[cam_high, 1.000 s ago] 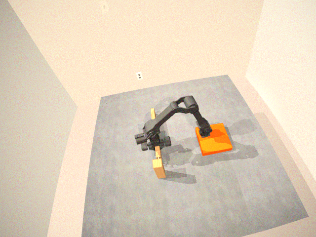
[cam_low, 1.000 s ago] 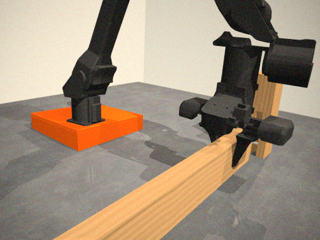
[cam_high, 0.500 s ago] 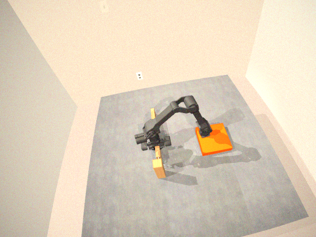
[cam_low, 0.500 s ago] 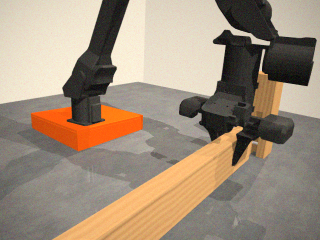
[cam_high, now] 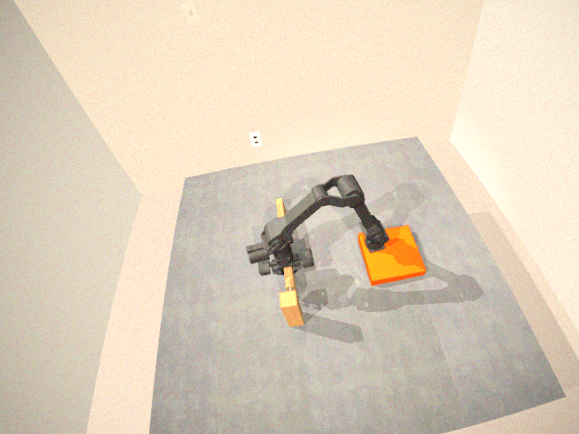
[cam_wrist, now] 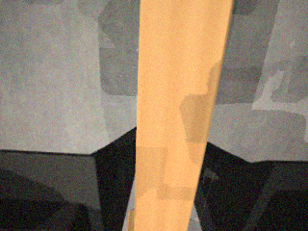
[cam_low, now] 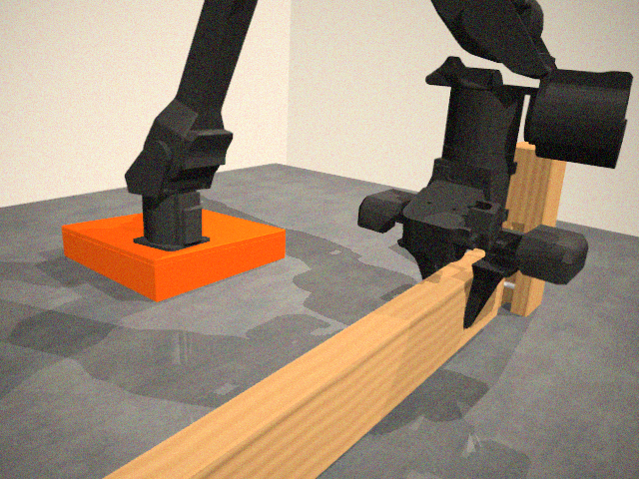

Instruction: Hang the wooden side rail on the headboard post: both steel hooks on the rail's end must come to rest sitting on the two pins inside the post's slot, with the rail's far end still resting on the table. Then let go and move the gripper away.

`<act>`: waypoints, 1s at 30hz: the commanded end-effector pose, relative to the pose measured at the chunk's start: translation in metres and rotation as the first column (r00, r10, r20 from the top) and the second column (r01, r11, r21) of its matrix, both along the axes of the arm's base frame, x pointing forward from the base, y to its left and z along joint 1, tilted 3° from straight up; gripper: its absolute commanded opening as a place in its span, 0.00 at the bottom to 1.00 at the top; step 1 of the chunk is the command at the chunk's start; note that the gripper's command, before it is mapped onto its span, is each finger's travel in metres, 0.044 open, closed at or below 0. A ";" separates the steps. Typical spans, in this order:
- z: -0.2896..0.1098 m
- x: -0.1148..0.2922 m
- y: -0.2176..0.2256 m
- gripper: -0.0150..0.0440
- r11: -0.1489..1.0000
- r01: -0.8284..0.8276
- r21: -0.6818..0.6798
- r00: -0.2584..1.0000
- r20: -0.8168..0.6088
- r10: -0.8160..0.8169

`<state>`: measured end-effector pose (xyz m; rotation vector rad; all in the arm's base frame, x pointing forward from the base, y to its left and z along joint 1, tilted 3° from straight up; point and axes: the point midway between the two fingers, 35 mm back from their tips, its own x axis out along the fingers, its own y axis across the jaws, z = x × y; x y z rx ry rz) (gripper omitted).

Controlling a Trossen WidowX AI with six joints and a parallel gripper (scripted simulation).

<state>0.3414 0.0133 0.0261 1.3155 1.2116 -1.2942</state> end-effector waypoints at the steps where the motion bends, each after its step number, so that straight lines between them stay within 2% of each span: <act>1: 0.009 0.004 -0.001 0.25 1.000 0.007 -0.002 1.000 0.024 -0.007; 30: 0.014 0.004 -0.001 0.25 1.000 0.007 -0.002 1.000 0.024 -0.007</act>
